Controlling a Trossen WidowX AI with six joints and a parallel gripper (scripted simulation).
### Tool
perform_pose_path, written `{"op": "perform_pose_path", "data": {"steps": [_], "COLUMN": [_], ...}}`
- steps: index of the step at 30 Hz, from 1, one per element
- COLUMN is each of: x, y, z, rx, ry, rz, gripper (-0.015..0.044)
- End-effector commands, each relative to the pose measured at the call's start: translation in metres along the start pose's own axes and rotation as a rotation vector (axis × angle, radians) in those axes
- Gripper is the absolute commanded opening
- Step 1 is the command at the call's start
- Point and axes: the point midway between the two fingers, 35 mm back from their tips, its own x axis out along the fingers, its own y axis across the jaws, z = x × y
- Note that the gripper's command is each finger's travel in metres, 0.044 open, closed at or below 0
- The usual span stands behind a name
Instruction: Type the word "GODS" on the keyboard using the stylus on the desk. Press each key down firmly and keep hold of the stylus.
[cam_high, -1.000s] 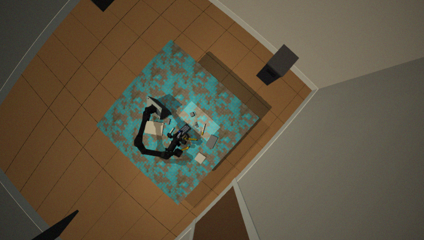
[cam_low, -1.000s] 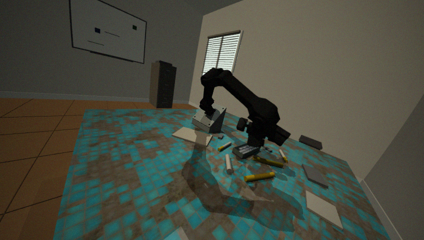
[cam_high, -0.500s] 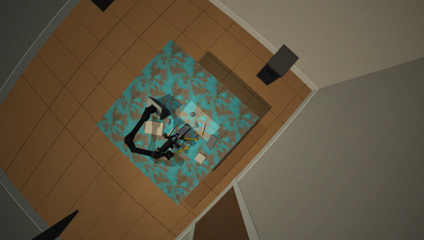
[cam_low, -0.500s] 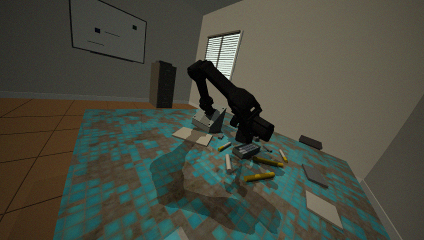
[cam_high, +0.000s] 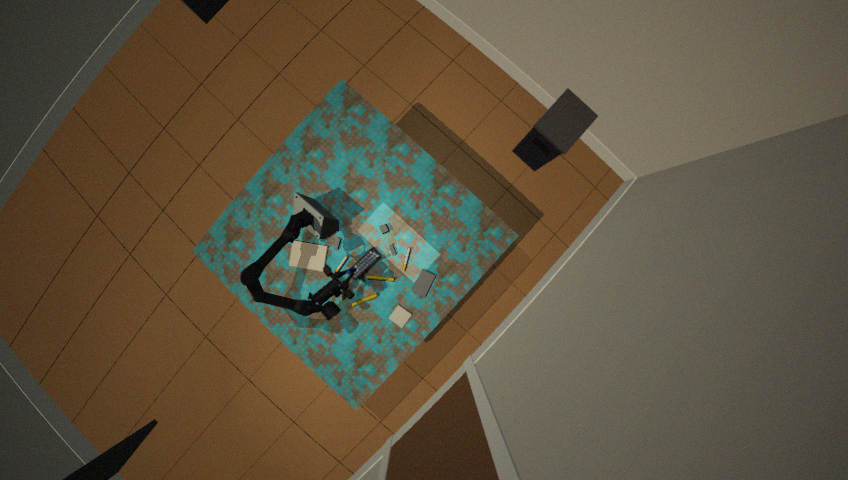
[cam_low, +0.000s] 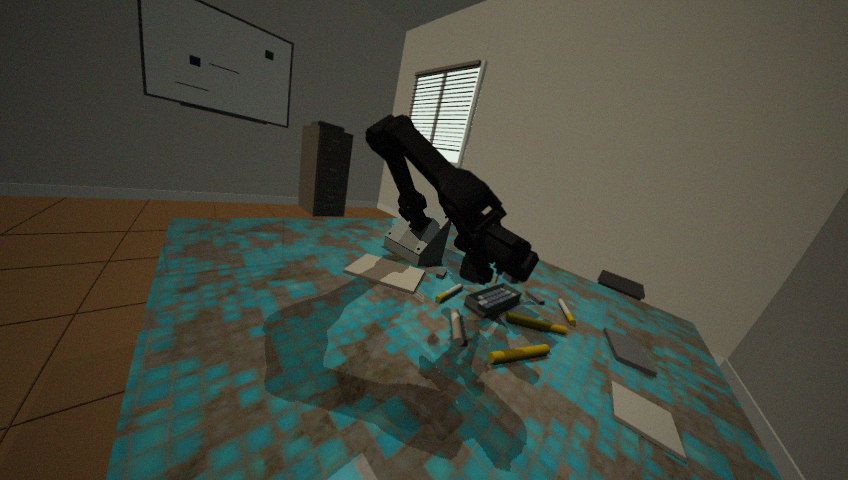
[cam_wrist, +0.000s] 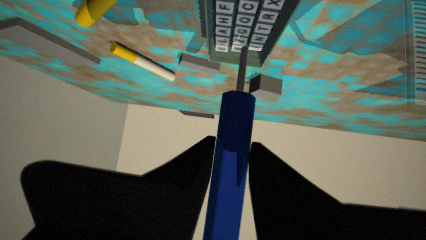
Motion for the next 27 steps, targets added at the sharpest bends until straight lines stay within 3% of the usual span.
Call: {"op": "perform_pose_path", "data": {"steps": [1,21,24,27], "x": [0.001,0.018,0.019,0.019], "y": [-0.002,-0.002,-0.003,-0.003], "z": [0.000,0.030,0.031,0.031], "rx": [0.006,0.006,0.006,0.006], "ry": [0.005,0.004,0.004,0.004], "rz": [-0.002,-0.003,-0.003,-0.003], "gripper": [0.0000,0.0000,0.0079,0.0081]}}
